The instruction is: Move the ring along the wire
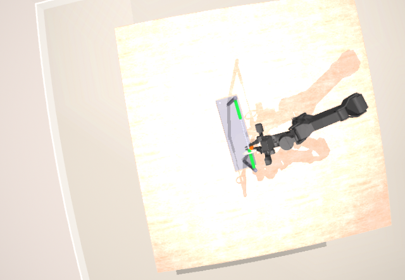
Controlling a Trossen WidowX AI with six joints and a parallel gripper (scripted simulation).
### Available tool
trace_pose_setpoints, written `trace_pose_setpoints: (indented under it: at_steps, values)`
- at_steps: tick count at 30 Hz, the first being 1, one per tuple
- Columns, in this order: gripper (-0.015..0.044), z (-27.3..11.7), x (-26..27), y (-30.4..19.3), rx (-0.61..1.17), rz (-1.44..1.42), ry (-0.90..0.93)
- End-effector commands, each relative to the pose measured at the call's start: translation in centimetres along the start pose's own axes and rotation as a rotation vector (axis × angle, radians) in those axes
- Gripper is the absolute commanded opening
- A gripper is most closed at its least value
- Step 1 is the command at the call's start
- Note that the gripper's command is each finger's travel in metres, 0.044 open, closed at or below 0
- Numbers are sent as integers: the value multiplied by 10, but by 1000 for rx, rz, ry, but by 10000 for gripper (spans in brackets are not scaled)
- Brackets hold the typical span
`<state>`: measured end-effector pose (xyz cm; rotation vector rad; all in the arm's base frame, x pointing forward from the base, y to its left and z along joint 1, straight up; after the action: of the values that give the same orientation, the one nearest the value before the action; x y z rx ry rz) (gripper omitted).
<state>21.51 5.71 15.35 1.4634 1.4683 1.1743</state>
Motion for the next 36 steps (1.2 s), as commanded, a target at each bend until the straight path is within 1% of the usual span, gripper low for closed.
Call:
trace_pose_setpoints:
  at_steps: [1, 9, 20, 36]
  values:
    - [-150, 0, 4, 1, -4, 6, -2]
    - [-150, 1, 9, -1, -6, 7, -2]
    - [-150, 6, 8, -16, -6, 7, -2]
    - [-150, 6, 8, -16, -6, 7, -2]
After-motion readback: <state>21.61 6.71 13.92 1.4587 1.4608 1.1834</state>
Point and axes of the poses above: the point midway between the two fingers, 35 mm back from their tips, its own z axis out along the fingers, its own x axis across the jaws, y = z × x, the point moved 7 cm from there along -z, back along the fingers, and after that the axes turned 6 degrees about z, right-handed, at the moved point
